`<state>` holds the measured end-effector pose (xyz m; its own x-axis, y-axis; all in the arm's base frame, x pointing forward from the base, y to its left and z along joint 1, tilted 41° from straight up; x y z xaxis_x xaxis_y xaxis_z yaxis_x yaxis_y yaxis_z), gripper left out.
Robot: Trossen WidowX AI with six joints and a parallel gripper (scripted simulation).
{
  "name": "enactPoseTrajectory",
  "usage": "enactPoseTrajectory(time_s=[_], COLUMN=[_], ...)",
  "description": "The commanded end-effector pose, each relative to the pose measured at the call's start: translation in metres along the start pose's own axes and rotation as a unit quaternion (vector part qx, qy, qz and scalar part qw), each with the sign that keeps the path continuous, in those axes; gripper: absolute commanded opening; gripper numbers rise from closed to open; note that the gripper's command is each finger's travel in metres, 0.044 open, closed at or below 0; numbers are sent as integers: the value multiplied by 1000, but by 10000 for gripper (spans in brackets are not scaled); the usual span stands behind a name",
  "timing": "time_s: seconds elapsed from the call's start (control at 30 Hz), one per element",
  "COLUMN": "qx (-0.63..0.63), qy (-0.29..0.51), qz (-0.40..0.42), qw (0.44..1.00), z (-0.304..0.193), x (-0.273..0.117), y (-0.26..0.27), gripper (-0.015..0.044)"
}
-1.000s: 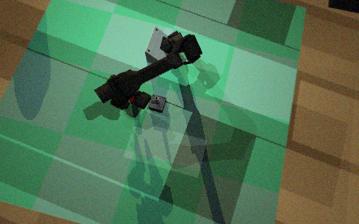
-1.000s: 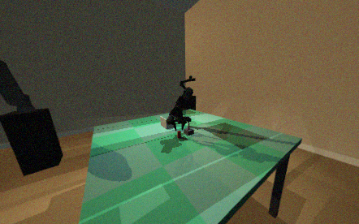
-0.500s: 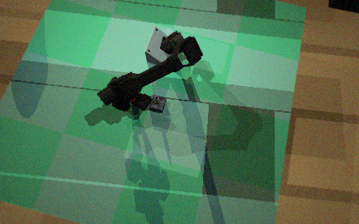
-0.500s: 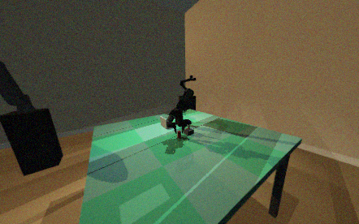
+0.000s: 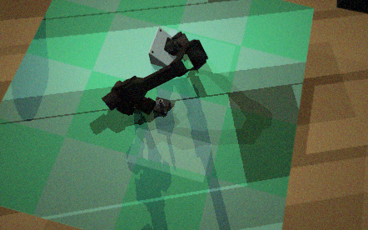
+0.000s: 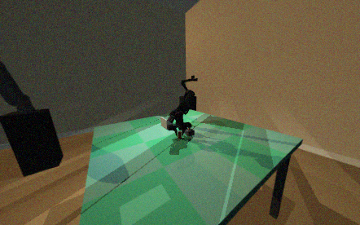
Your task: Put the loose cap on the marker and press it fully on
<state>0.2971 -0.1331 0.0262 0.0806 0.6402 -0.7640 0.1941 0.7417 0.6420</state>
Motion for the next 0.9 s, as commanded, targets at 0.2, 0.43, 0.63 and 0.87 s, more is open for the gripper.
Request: enactPoseTrajectory(time_s=[0.2,0.43,0.63,0.87], qx=[4,6,7,6], qy=[0,1,1,1], qz=[2,1,0,0], qw=[1000,1000,1000,1000], z=[0,0,1,1], x=[1,-2,-10,-29], y=[-1,-1,-1,-1], gripper=[95,0,0,0])
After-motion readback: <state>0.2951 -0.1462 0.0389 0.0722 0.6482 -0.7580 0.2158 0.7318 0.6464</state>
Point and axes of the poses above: the point midway between the two fingers, 35 mm back from their tips, its own x axis out along the fingers, its own y axis across the jaws, z = x × y, the point moved 7 cm from there along -x, back along the fingers, and after that the axes turned 6 degrees about -x, right-handed, at the moved point
